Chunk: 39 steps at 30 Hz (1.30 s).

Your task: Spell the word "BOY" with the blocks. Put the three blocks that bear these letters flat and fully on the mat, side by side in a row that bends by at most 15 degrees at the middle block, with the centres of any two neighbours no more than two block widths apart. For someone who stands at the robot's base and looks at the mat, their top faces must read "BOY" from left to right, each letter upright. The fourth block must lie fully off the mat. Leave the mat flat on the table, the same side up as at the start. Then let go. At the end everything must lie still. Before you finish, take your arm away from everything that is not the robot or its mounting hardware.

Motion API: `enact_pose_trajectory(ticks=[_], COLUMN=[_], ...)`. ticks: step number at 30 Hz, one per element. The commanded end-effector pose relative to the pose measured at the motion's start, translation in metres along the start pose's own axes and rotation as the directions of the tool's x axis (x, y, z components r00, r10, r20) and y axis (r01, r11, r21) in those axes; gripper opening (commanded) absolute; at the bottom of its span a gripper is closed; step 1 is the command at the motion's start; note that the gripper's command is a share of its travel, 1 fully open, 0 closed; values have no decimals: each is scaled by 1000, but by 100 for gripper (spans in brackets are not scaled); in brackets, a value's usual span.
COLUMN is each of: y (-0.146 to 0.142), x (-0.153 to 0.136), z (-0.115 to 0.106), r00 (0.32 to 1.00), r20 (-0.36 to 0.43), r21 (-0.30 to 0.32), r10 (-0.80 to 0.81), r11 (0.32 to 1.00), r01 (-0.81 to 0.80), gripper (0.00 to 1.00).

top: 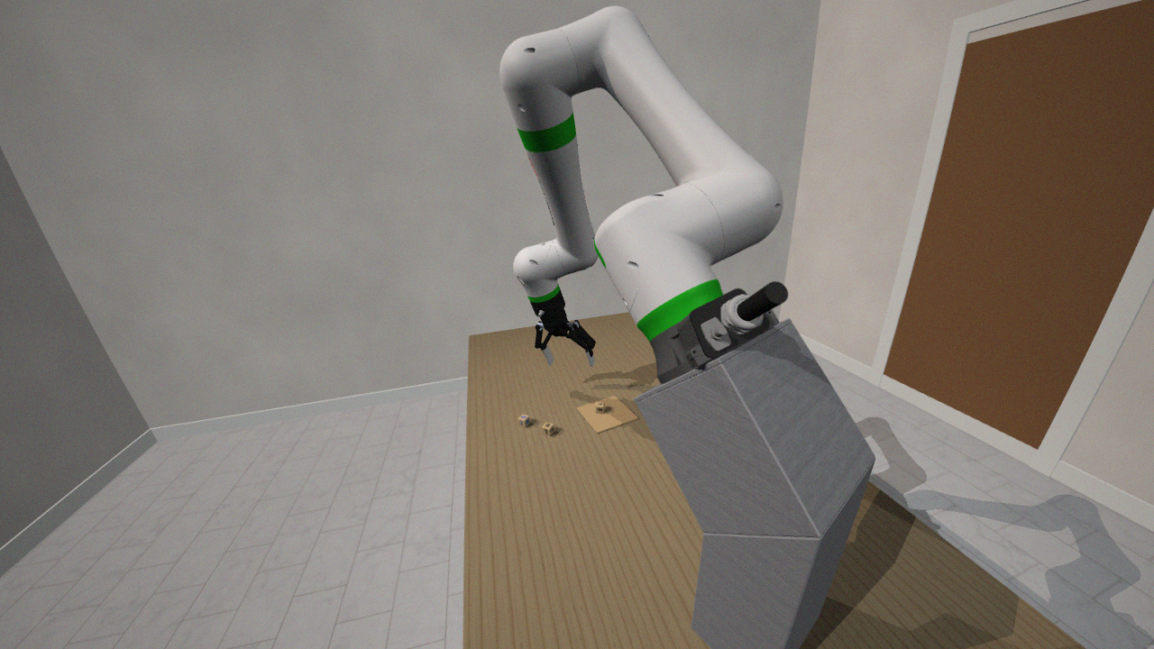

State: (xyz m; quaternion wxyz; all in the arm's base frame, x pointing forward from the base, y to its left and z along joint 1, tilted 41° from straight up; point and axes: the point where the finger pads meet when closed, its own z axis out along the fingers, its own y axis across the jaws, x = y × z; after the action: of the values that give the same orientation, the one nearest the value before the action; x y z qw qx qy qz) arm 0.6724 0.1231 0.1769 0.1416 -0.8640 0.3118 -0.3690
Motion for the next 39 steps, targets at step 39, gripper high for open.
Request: enact_pose_trajectory(ticks=[39], y=[-54], x=[34], z=[15], r00=[996], r20=[33], r21=[-50], r10=[-79], r11=[995], r01=[81], gripper=[100])
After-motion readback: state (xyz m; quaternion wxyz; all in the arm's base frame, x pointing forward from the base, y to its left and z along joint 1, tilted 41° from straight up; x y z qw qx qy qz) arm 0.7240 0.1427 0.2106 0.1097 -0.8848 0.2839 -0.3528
